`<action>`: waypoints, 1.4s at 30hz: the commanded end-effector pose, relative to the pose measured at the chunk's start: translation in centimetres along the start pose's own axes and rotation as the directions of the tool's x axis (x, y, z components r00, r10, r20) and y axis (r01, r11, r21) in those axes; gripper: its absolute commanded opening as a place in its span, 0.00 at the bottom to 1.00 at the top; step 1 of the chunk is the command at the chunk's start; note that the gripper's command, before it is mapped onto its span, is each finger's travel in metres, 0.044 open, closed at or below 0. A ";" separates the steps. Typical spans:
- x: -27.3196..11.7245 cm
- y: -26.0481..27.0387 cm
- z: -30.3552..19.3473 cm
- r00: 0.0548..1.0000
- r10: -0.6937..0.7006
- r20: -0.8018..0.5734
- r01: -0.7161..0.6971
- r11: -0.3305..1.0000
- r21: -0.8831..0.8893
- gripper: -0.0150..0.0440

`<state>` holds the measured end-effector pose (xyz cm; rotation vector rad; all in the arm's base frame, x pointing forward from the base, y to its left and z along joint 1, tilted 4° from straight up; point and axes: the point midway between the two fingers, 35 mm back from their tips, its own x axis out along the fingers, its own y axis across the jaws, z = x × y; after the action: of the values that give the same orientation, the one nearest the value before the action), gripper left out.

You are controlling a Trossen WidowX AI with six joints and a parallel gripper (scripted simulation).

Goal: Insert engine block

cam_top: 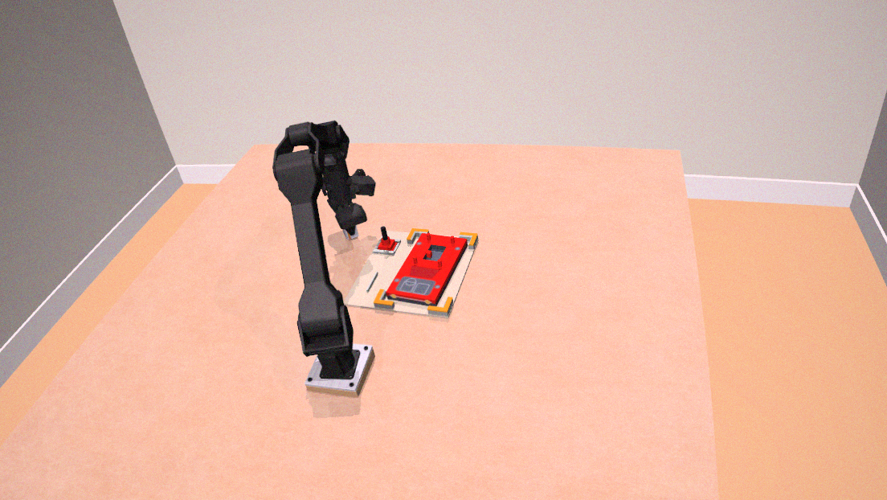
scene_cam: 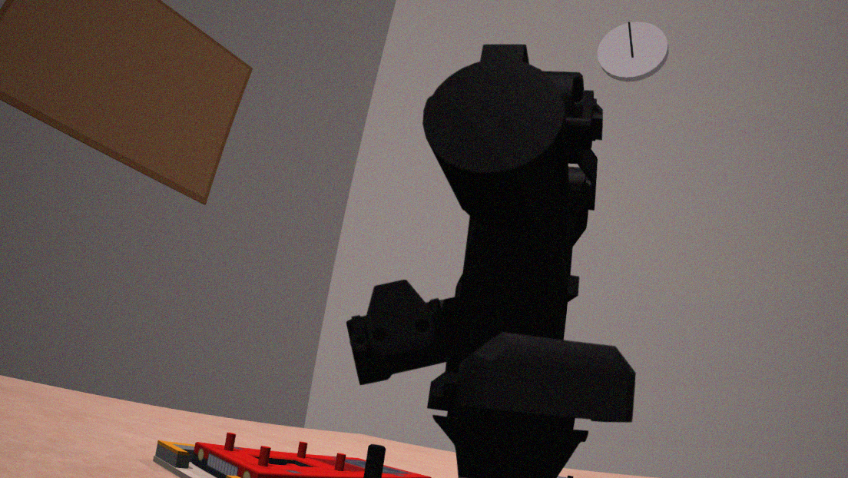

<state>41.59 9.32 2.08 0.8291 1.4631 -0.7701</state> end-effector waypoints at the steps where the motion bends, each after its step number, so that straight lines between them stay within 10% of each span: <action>1: 0.9 -0.2 0.0 1.000 -0.008 0.000 0.008 1.000 0.004 0.25; 11: 1.6 -0.2 0.0 1.000 -0.008 0.000 0.008 1.000 0.004 0.25; 28: 1.0 0.0 0.0 1.000 0.003 0.002 -0.003 1.000 0.000 1.00; 42: -2.5 0.1 0.0 1.000 -0.008 0.000 0.008 1.000 0.004 1.00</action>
<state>41.74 9.31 3.53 0.8287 1.4660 -0.7761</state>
